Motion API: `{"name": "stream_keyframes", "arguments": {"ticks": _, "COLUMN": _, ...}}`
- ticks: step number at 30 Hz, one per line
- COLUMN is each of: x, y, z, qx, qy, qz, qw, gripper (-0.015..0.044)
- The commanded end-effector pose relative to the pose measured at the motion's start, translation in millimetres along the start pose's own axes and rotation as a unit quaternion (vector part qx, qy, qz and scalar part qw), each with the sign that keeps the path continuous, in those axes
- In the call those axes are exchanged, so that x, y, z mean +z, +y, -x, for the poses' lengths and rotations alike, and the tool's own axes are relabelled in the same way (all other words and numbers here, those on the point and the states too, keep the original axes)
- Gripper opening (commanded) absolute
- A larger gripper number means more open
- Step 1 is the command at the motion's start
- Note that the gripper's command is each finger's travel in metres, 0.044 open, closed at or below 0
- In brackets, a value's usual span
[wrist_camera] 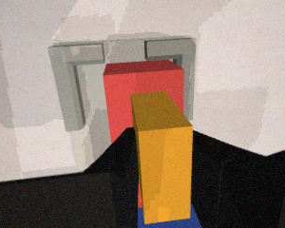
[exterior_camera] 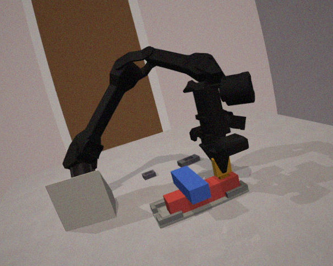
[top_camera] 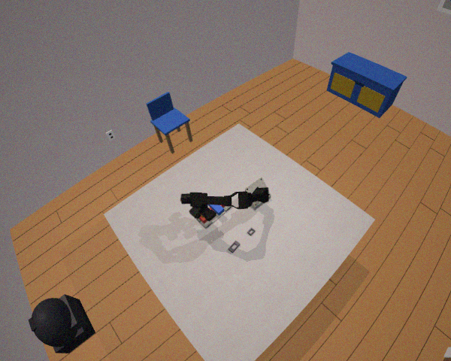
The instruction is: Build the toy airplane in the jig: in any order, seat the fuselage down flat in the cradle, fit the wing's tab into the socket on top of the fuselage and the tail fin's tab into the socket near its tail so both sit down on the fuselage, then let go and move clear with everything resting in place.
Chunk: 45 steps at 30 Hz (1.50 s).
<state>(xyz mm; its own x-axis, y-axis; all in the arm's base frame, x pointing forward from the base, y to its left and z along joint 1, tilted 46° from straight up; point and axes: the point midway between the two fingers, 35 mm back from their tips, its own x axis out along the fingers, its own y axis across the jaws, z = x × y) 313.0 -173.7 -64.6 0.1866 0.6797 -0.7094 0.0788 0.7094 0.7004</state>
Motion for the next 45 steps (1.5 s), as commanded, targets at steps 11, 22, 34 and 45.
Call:
{"name": "stream_keyframes", "arguments": {"ticks": 11, "x": 0.1, "y": -0.1, "z": 0.3, "qx": 0.000, "qy": 0.000, "qz": 0.000, "qw": 1.000, "gripper": 0.0260}}
{"name": "stream_keyframes", "arguments": {"ticks": 22, "x": 0.4, "y": -1.3, "z": 81.4, "qx": -0.001, "qy": -0.002, "qz": -0.001, "qw": 1.000, "gripper": 0.0260}}
{"name": "stream_keyframes", "arguments": {"ticks": 34, "x": 2.1, "y": -2.4, "z": 91.6, "qx": -0.001, "qy": -0.002, "qz": -0.002, "qw": 1.000, "gripper": 0.0260}}
{"name": "stream_keyframes", "arguments": {"ticks": 45, "x": 2.0, "y": -2.3, "z": 91.6, "qx": -0.001, "qy": -0.002, "qz": -0.002, "qw": 1.000, "gripper": 0.0260}}
